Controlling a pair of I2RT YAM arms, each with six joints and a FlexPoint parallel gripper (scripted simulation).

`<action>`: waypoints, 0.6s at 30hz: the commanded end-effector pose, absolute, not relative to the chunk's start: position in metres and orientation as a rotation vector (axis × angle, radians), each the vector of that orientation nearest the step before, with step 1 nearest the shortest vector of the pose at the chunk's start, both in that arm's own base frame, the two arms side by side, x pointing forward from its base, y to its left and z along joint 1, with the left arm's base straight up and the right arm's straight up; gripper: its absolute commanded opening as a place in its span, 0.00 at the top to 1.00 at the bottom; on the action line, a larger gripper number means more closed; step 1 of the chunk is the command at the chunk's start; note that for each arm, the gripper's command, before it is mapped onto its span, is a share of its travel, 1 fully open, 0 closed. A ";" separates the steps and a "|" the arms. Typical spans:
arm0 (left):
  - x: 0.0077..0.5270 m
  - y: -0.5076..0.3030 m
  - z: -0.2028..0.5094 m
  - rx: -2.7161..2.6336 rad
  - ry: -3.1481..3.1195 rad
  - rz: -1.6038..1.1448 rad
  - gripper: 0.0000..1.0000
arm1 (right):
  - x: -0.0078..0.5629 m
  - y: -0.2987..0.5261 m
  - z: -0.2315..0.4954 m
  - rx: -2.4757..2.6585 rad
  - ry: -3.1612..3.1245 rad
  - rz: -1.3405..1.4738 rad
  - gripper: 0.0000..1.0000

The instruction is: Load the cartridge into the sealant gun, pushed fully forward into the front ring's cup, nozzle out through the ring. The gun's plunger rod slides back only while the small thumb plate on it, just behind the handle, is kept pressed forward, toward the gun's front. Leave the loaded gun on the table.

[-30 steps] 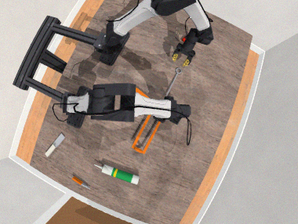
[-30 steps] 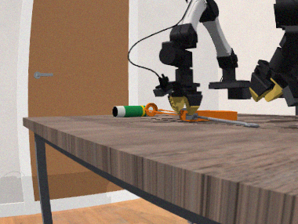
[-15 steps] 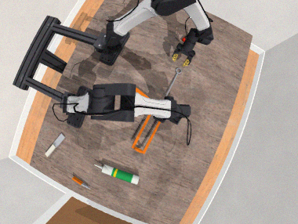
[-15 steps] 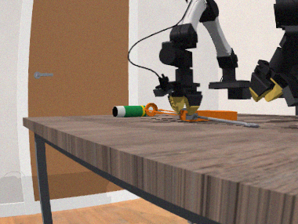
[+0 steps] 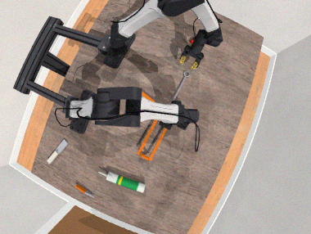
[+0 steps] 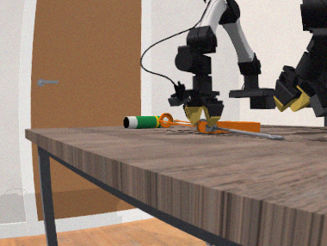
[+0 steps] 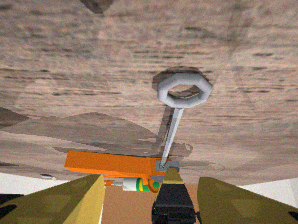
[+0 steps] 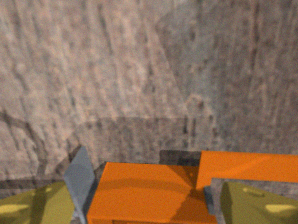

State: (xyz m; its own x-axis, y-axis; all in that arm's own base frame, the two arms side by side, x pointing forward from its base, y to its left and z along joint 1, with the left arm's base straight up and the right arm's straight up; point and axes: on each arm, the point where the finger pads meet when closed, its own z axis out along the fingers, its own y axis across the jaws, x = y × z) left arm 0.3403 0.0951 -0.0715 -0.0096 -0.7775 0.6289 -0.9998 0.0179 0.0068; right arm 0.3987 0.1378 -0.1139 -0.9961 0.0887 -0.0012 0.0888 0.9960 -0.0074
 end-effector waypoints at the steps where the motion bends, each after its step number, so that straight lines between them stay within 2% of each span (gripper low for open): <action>1: 0.341 0.092 -0.072 1.798 -1.825 0.627 0.48 | 0.395 0.137 -0.111 0.129 3.147 -0.006 0.23; 11: 0.341 0.092 -0.072 1.798 -1.825 0.627 0.48 | 0.394 0.140 -0.111 0.118 3.147 -0.007 0.09; 18: 0.341 0.092 -0.072 1.798 -1.825 0.627 0.48 | 0.394 0.140 -0.111 0.118 3.147 -0.007 0.09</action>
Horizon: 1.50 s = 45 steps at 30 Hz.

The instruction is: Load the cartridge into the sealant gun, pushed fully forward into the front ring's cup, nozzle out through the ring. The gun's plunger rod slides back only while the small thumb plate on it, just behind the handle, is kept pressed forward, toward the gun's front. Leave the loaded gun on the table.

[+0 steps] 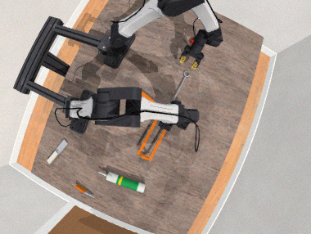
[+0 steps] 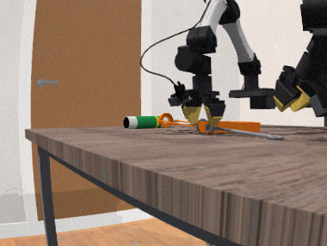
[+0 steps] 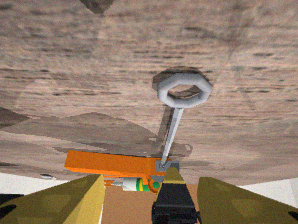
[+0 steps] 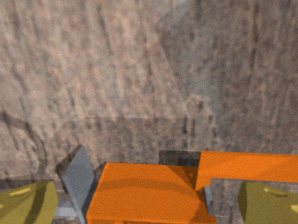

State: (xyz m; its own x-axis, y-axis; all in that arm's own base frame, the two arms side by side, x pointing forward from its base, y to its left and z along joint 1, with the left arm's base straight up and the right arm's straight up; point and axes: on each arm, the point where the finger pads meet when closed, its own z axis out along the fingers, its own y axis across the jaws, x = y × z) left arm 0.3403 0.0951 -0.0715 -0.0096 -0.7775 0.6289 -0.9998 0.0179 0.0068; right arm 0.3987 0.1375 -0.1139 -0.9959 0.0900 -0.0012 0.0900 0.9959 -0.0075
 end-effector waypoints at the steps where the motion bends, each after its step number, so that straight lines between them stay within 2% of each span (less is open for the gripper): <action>1: 0.341 0.092 -0.072 1.798 -1.825 0.627 0.48 | 0.394 0.140 -0.111 0.118 3.147 -0.007 0.09; 11: 0.341 0.092 -0.072 1.798 -1.825 0.627 0.48 | 0.404 0.145 -0.028 0.148 3.105 0.019 0.09; 21: 0.341 0.092 -0.072 1.798 -1.825 0.627 0.48 | 0.386 0.140 -0.072 0.143 3.146 -0.007 0.09; 37: 0.341 0.092 -0.072 1.798 -1.825 0.627 0.48 | 0.387 0.140 -0.073 0.143 3.162 -0.018 0.09; 38: 0.341 0.092 -0.072 1.798 -1.825 0.627 0.48 | 0.388 0.140 -0.070 0.144 3.161 -0.017 0.27; 45: 0.341 0.092 -0.072 1.798 -1.825 0.627 0.48 | 0.391 0.141 -0.067 0.141 3.162 -0.018 0.27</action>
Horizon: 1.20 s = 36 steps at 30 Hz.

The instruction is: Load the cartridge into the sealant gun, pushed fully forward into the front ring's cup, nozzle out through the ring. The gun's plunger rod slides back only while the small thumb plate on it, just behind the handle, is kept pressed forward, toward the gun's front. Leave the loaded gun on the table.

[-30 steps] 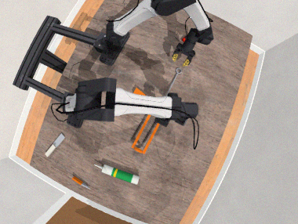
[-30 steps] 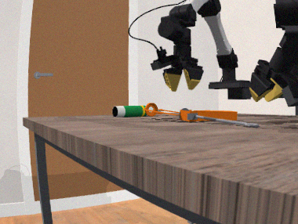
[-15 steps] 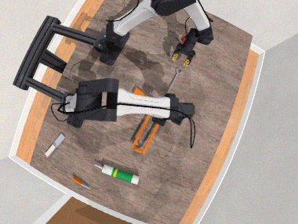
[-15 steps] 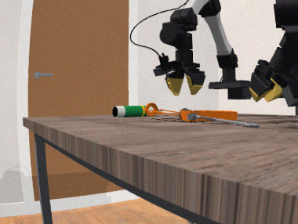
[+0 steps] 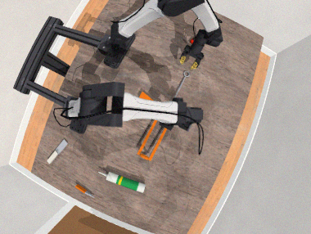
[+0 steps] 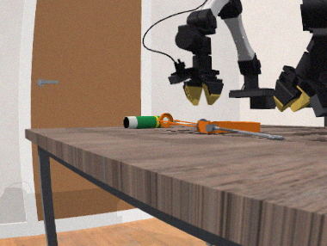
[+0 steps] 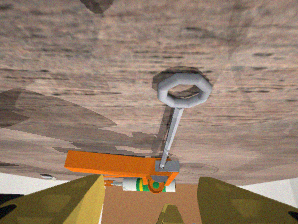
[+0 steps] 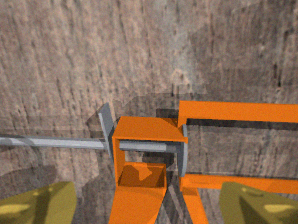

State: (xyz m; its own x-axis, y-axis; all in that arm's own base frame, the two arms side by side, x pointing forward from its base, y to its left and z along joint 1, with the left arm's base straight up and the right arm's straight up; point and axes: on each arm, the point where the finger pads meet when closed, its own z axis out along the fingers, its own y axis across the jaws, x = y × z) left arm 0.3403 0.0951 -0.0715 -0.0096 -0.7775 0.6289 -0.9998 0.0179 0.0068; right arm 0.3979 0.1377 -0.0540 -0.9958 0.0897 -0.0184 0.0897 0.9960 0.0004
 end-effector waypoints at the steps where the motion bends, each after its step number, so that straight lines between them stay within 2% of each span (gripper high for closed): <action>1: 0.341 0.092 -0.072 1.798 -1.825 0.627 0.48 | 0.391 0.141 -0.067 0.141 3.162 -0.018 0.27; 9: 0.341 0.092 -0.072 1.798 -1.825 0.627 0.48 | 0.391 0.141 -0.067 0.141 3.162 -0.017 0.27; 15: 0.371 0.102 -0.042 1.748 -2.186 0.673 0.48 | 0.407 0.104 -0.064 0.078 3.150 -0.043 0.27; 20: 0.369 0.102 -0.042 1.731 -2.226 0.660 0.48 | 0.406 0.104 -0.064 0.055 3.163 0.004 0.27; 36: 0.424 0.093 0.046 1.394 -3.036 0.641 0.48 | 0.419 -0.007 -0.062 -0.020 3.175 -0.009 0.27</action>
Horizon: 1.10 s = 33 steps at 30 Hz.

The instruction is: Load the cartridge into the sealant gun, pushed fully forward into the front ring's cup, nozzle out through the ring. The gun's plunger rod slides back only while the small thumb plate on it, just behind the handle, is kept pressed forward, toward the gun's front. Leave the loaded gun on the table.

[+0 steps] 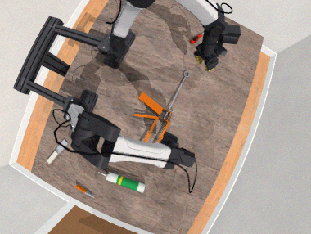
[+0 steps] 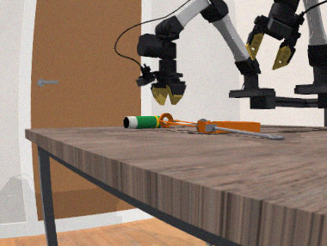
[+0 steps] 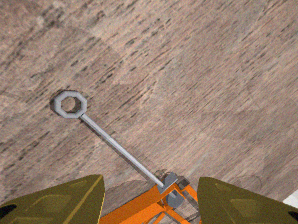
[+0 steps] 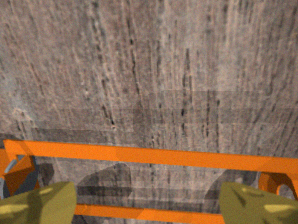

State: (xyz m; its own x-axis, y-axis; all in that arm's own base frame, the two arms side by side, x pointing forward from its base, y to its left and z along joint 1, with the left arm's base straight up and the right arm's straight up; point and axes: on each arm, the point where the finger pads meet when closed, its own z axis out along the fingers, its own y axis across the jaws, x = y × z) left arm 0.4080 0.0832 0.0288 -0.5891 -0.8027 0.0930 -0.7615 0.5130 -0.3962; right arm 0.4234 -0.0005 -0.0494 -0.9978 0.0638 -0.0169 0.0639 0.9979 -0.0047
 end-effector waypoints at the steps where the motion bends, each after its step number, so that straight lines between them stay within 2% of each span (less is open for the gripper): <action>1: 0.424 0.093 0.046 -1.181 2.572 -0.543 0.48 | 0.419 -0.007 -0.062 -0.020 3.175 -0.009 0.27; 15: 0.453 0.071 0.152 -0.647 2.336 -0.362 0.48 | 0.409 -0.100 -0.059 -0.048 3.176 -0.001 0.27; 33: 0.447 0.040 0.264 -0.282 2.023 -0.196 0.48 | 0.380 -0.184 -0.057 -0.071 3.178 0.004 0.27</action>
State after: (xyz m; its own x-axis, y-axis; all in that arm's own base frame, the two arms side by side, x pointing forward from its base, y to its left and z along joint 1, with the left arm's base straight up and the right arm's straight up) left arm 0.4430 0.0395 0.2326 -0.5399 -0.3637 -0.7591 -0.1682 0.9303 -0.3260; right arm 0.3883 -0.1755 -0.0446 -0.9999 0.0078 -0.0075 0.0079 0.9999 -0.0075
